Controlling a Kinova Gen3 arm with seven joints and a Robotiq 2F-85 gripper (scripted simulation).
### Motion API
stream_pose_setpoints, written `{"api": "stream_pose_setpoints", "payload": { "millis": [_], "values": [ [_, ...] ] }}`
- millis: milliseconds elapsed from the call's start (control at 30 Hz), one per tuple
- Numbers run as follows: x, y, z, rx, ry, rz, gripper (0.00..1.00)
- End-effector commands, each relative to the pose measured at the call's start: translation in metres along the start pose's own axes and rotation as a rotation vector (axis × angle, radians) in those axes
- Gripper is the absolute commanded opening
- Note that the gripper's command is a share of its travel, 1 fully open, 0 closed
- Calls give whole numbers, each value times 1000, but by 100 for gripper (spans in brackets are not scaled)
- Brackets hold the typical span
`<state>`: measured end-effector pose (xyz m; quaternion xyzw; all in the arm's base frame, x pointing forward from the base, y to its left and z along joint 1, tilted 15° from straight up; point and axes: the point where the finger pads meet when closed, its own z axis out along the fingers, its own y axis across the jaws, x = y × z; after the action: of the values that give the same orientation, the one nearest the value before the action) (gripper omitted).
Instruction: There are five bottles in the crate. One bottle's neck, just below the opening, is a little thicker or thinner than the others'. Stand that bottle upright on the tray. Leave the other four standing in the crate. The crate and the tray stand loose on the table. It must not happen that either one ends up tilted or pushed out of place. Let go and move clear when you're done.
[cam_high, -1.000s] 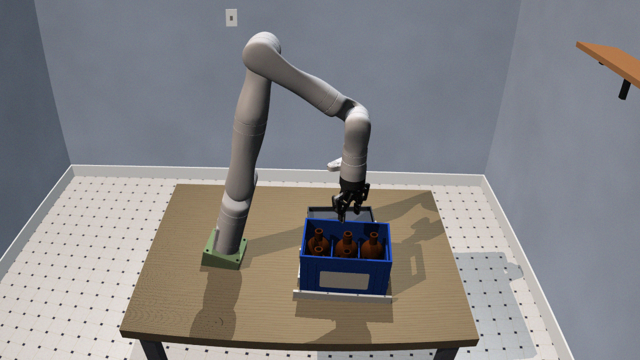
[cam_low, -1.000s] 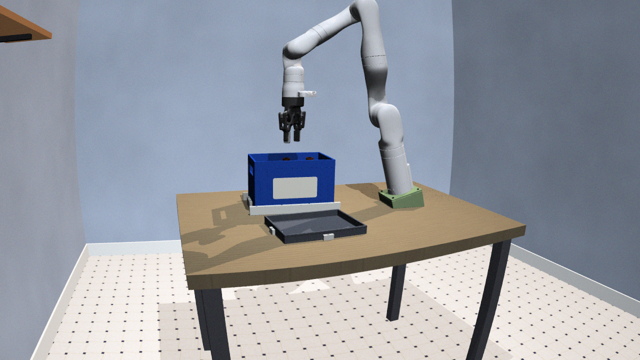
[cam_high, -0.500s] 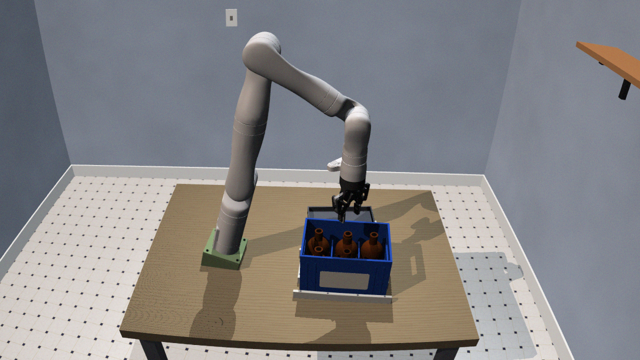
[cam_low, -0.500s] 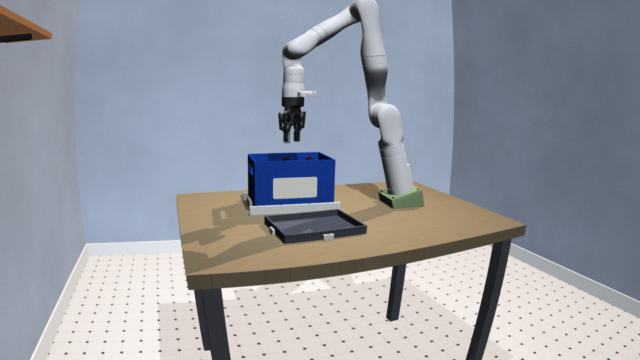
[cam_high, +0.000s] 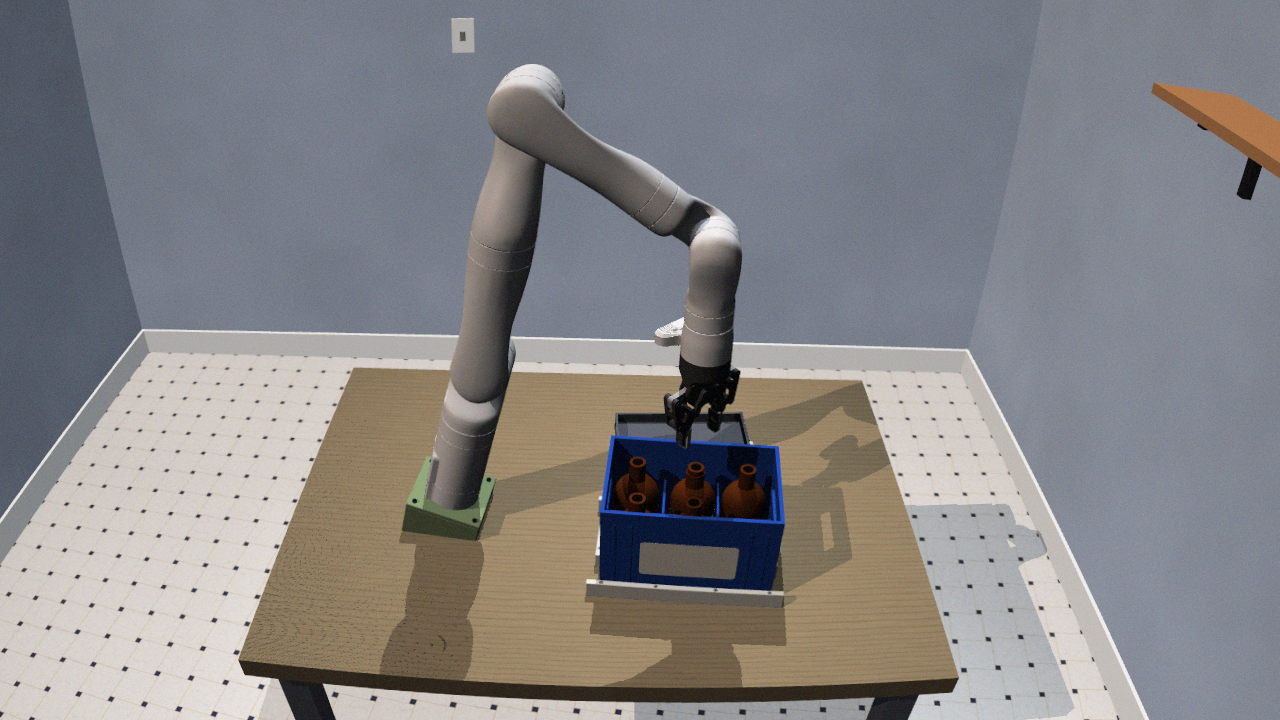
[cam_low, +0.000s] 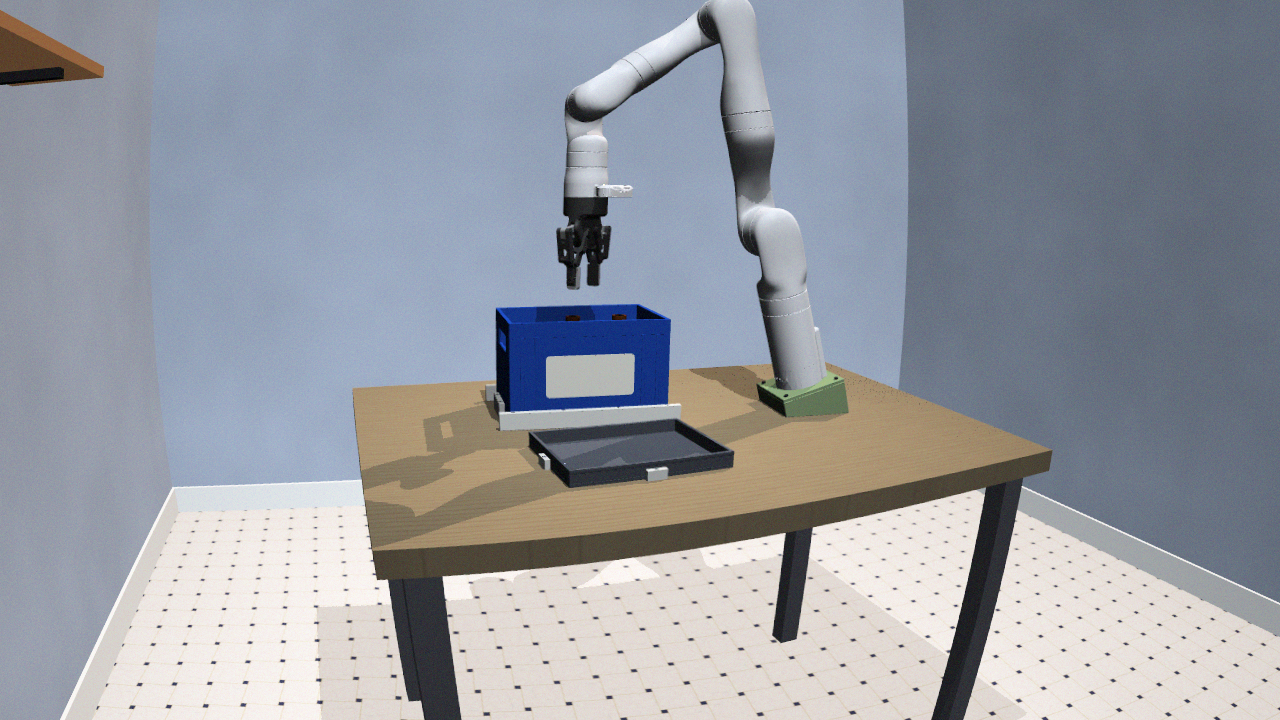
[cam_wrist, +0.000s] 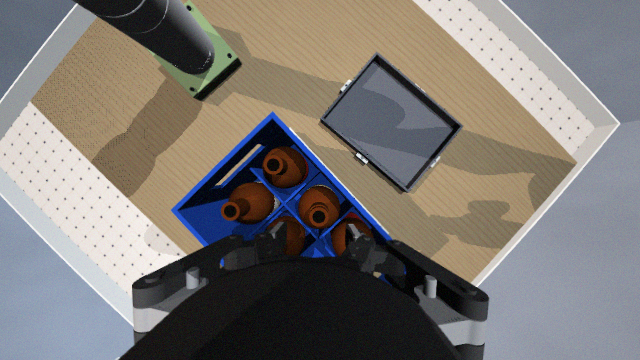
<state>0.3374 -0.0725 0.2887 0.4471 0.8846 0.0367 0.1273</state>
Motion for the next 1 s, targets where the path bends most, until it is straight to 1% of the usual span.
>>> {"api": "stream_pose_setpoints", "payload": {
  "millis": [0,967],
  "values": [
    [0,0,2,1,1,0,64],
    [0,2,34,1,1,0,64]
  ]
}}
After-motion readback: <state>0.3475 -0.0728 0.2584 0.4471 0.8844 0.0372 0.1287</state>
